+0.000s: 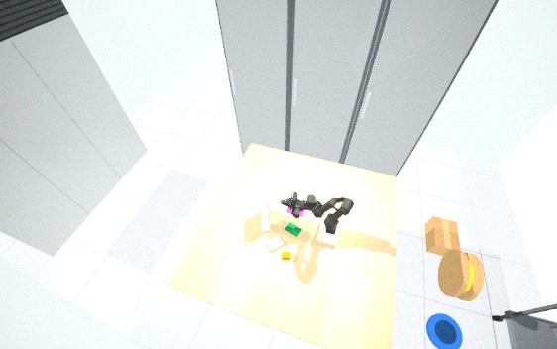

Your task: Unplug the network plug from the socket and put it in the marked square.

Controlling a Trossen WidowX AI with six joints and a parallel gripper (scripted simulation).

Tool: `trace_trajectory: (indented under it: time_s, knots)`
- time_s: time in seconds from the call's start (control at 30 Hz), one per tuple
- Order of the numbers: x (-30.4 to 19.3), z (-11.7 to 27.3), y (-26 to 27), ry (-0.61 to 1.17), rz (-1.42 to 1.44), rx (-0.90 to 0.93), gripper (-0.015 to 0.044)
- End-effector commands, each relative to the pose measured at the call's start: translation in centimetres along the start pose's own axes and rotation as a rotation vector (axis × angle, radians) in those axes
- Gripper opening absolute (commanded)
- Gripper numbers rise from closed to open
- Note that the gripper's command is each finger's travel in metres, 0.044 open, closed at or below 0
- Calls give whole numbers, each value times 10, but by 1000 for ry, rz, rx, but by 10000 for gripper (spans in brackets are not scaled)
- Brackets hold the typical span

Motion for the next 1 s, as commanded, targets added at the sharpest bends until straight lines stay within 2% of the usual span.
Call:
trace_trajectory:
  time_s: [0.0,0.97]
  knots:
    - [1,2,-6,-6,-3,0,0]
    - [10,19,-36,-8,-4,1,0]
Point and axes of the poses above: the point midway between the two fingers, 35 mm back from their tips, its own z axis back along the fingers, its own y axis across the jaws, x = y × z, the point moved 3 cm from there along z, back along the fingers, and after that the axes turned 9 degrees about -z, right-handed, at the moved point
